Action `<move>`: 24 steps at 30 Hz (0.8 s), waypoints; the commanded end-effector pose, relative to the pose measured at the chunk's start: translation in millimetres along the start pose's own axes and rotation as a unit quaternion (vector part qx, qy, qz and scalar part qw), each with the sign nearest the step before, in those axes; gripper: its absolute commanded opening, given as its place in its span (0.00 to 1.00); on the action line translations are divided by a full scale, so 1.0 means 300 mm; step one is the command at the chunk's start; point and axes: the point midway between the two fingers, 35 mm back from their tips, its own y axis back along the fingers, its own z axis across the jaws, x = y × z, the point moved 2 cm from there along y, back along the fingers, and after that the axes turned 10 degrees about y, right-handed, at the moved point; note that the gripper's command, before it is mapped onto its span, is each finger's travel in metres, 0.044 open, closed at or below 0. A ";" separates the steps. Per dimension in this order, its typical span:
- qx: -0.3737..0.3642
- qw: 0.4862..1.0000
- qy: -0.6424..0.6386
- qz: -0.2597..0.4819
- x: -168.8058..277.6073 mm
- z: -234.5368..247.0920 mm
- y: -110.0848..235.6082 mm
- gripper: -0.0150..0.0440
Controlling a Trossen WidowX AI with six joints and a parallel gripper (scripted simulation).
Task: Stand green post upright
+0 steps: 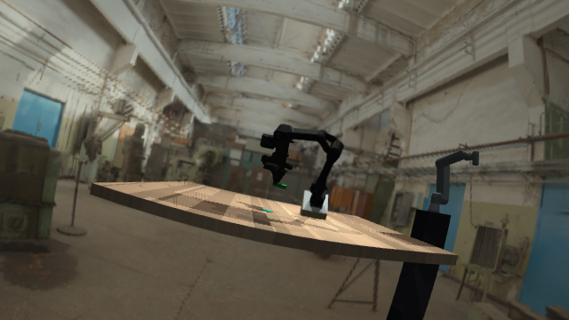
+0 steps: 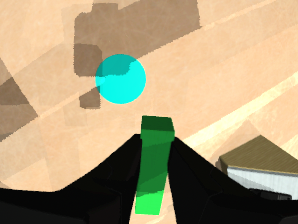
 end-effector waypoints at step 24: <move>0.082 0.996 0.019 -0.027 0.037 -0.013 -0.045 0.29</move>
